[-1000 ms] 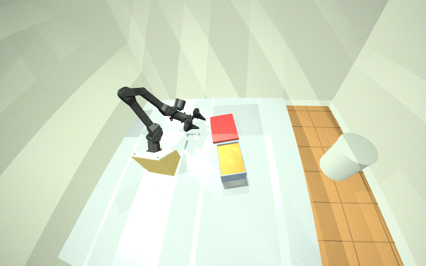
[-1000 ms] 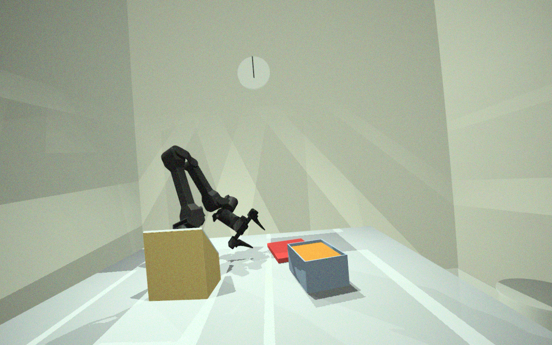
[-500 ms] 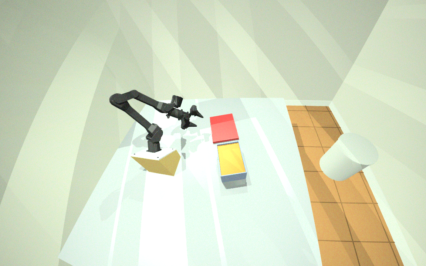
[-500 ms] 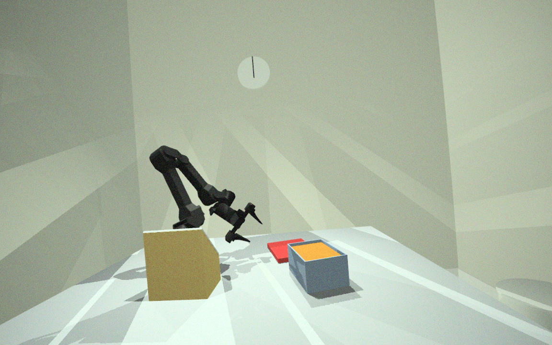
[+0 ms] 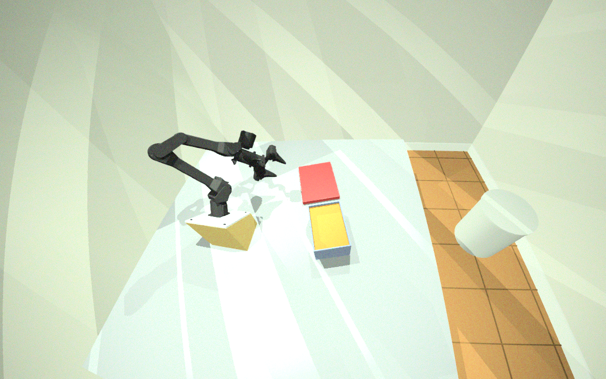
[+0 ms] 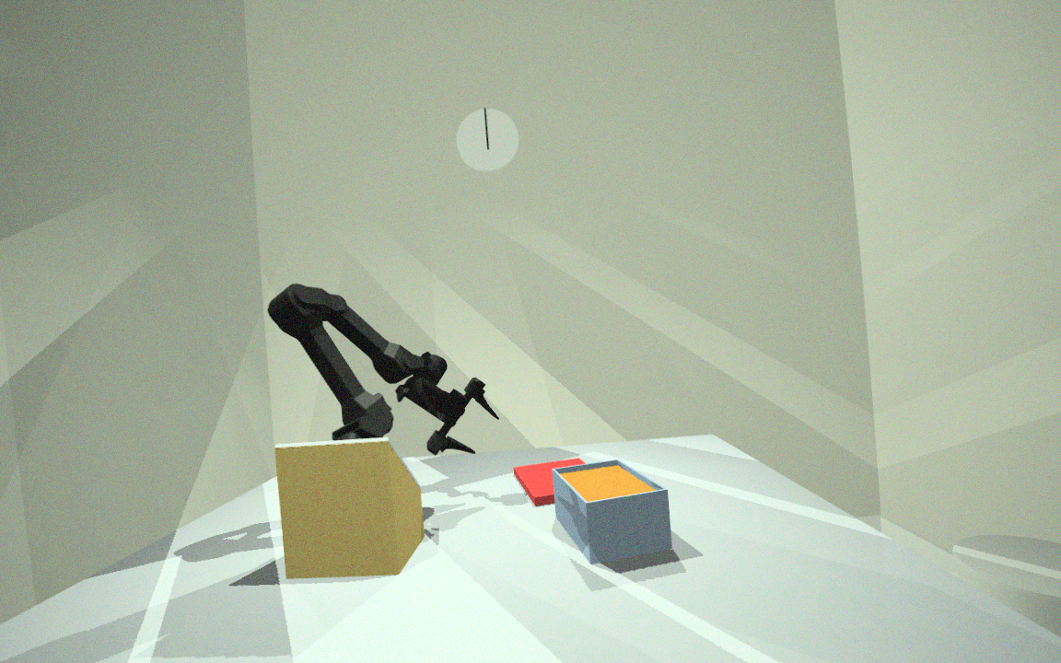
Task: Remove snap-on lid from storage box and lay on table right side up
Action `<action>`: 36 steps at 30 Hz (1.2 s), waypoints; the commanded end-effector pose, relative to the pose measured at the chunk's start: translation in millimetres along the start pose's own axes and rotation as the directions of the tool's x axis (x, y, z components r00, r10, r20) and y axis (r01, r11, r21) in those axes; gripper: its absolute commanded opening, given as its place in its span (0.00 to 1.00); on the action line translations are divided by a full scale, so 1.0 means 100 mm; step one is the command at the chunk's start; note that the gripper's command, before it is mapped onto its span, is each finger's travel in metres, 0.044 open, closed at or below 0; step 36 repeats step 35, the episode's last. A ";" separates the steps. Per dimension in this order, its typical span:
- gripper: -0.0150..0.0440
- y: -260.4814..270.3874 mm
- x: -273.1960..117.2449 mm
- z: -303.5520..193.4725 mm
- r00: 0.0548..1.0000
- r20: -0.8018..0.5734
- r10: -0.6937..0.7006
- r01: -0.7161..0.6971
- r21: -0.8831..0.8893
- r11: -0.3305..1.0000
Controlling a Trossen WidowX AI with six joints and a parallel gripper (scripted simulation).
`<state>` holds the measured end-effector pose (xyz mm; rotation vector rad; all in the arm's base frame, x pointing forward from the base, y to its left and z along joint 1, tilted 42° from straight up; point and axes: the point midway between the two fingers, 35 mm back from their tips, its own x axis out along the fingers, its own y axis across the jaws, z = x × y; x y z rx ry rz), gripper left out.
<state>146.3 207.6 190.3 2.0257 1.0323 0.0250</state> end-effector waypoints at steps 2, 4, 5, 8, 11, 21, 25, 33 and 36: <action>1.00 0.06 -0.09 -0.02 1.000 -0.007 0.001 -0.001 -0.003 1.000; 1.00 0.08 -0.12 -0.02 1.000 -0.007 0.001 -0.001 -0.003 1.000; 1.00 0.08 -0.12 -0.02 1.000 -0.007 0.001 -0.001 -0.003 1.000; 1.00 0.05 -0.08 0.00 1.000 -0.007 0.001 -0.001 -0.003 1.000; 1.00 0.05 -0.08 0.00 1.000 -0.007 0.001 -0.001 -0.003 1.000; 1.00 0.05 -0.08 0.00 1.000 -0.007 0.001 -0.001 -0.003 1.000; 1.00 0.05 -0.08 0.00 1.000 -0.007 0.001 -0.001 -0.003 1.000; 1.00 0.05 -0.08 0.00 1.000 -0.007 0.001 -0.001 -0.003 1.000; 1.00 0.05 -0.08 0.00 1.000 -0.007 0.001 -0.001 -0.003 1.000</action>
